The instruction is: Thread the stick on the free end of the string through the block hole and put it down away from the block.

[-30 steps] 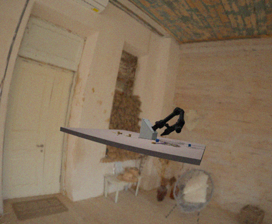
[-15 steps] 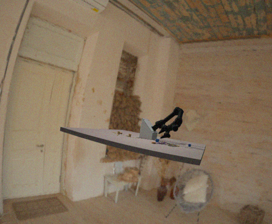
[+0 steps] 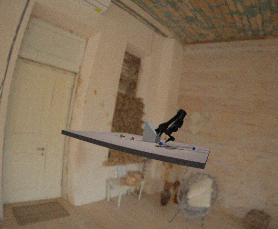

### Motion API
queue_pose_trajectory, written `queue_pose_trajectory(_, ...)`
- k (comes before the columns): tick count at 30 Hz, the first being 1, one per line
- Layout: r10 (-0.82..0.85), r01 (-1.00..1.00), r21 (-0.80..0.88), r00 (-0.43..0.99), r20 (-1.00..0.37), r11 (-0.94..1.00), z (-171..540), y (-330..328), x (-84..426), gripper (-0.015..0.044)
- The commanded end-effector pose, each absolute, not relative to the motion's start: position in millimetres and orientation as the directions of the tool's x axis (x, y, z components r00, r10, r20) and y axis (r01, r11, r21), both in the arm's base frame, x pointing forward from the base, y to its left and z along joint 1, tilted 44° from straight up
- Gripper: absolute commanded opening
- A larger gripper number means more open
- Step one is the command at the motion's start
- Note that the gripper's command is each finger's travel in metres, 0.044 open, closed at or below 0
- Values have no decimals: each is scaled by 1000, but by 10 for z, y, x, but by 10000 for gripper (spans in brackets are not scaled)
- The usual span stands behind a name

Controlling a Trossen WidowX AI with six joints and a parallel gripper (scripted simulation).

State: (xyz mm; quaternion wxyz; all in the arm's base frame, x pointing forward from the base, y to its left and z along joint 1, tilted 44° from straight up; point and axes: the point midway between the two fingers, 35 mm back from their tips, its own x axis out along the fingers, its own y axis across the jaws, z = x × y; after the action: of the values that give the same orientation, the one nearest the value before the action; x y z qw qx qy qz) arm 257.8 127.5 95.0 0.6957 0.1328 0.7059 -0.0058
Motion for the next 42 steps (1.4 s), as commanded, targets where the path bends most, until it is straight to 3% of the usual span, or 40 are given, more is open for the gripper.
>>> queue_pose_trajectory(1,388,-489,351,-27,-921,799,853,1210,2596,440)
queue_pose_trajectory(11,502,-829,293,-17,-864,476,832,1160,2617,440)
queue_pose_trajectory(19,580,-978,120,1,-815,170,832,1119,2634,440)
queue_pose_trajectory(33,691,-896,-338,48,-721,-290,855,1040,2665,440)
queue_pose_trajectory(42,693,-889,-348,49,-719,-298,856,1038,2665,440)
